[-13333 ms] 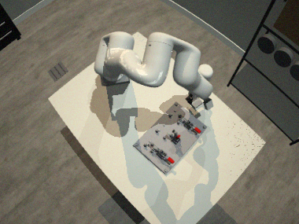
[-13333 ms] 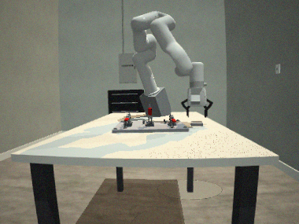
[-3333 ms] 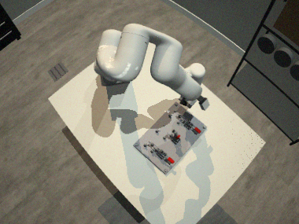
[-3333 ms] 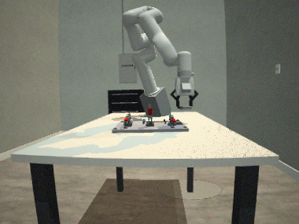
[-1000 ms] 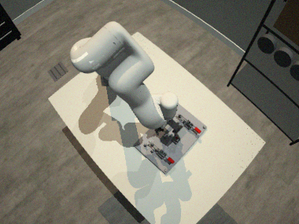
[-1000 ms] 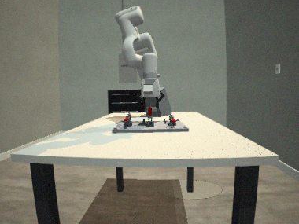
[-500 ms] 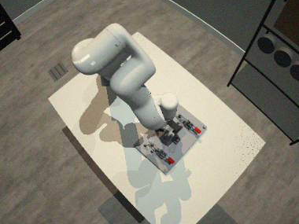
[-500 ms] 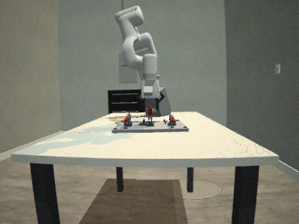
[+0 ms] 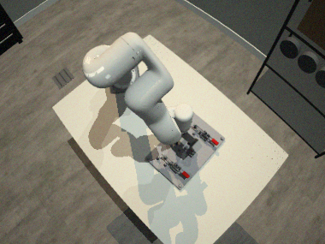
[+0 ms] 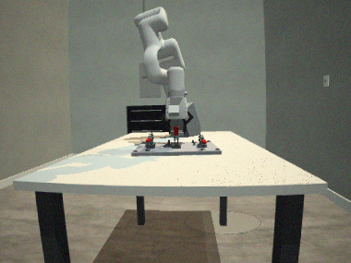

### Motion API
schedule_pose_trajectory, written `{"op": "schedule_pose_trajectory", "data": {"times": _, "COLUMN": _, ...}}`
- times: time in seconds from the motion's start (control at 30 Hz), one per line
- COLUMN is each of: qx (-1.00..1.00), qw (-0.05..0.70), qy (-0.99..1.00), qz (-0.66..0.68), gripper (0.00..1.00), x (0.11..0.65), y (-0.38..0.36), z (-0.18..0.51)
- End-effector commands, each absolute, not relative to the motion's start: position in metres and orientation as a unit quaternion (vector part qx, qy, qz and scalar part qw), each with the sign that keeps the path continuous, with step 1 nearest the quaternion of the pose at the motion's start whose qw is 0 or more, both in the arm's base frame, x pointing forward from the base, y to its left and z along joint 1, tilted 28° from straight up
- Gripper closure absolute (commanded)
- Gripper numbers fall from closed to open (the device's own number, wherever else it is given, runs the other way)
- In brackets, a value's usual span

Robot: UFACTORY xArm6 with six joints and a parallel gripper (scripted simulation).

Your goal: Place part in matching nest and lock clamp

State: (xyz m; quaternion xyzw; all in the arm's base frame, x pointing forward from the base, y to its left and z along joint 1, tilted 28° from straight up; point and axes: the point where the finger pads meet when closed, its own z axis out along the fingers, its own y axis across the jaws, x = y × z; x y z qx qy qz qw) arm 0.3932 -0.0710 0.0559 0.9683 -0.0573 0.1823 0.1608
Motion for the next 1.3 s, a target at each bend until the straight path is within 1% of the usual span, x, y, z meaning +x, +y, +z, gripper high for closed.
{"op": "schedule_pose_trajectory", "data": {"times": 0.0, "qx": 0.968, "qw": 0.161, "qy": -0.057, "qz": 0.184, "gripper": 1.00, "x": 0.397, "y": -0.073, "z": 0.050}}
{"op": "schedule_pose_trajectory", "data": {"times": 0.63, "qx": 0.968, "qw": 0.161, "qy": -0.057, "qz": 0.184, "gripper": 1.00, "x": 0.405, "y": -0.081, "z": 0.031}}
{"op": "schedule_pose_trajectory", "data": {"times": 1.27, "qx": 0.968, "qw": 0.161, "qy": -0.057, "qz": 0.184, "gripper": 1.00, "x": 0.406, "y": -0.082, "z": 0.029}}
